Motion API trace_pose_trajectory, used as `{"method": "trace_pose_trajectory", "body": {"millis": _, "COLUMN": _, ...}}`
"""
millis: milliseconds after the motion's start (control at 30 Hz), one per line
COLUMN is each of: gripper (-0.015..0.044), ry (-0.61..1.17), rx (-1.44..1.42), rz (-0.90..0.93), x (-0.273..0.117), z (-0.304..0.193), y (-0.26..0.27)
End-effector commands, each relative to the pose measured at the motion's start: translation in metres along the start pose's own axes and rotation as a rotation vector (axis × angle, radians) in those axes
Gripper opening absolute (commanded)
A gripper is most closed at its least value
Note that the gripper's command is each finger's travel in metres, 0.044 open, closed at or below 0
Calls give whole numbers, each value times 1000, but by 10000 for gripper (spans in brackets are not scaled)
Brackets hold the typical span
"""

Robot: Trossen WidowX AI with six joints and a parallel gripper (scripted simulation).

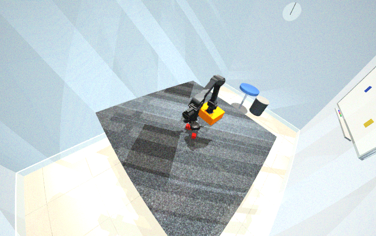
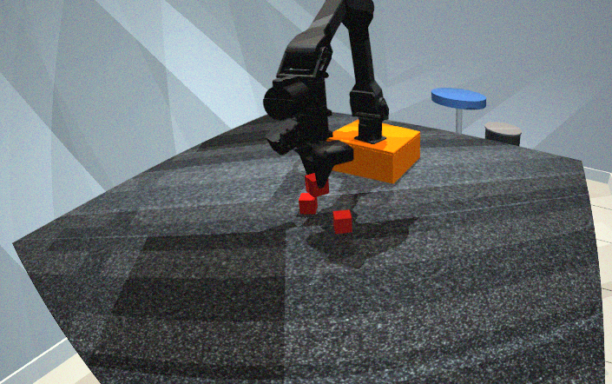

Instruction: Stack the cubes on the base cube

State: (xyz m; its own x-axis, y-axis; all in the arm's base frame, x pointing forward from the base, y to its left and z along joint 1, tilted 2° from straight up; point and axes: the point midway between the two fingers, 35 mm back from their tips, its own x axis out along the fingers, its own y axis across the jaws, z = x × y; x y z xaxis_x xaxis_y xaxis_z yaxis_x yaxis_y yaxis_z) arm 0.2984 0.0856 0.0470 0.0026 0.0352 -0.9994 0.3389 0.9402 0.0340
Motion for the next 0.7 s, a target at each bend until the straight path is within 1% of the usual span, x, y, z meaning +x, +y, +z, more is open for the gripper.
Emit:
{"method": "trace_pose_trajectory", "body": {"millis": 0, "gripper": 105, "ry": 0, "rx": -79, "rz": 5, "x": 2, "z": -11, "y": 7}}
{"method": "trace_pose_trajectory", "body": {"millis": 500, "gripper": 105, "ry": 3, "rx": -361, "rz": 8, "x": 13, "z": -49, "y": 26}}
{"method": "trace_pose_trajectory", "body": {"millis": 667, "gripper": 105, "ry": 3, "rx": -373, "rz": 8, "x": 14, "z": -51, "y": 26}}
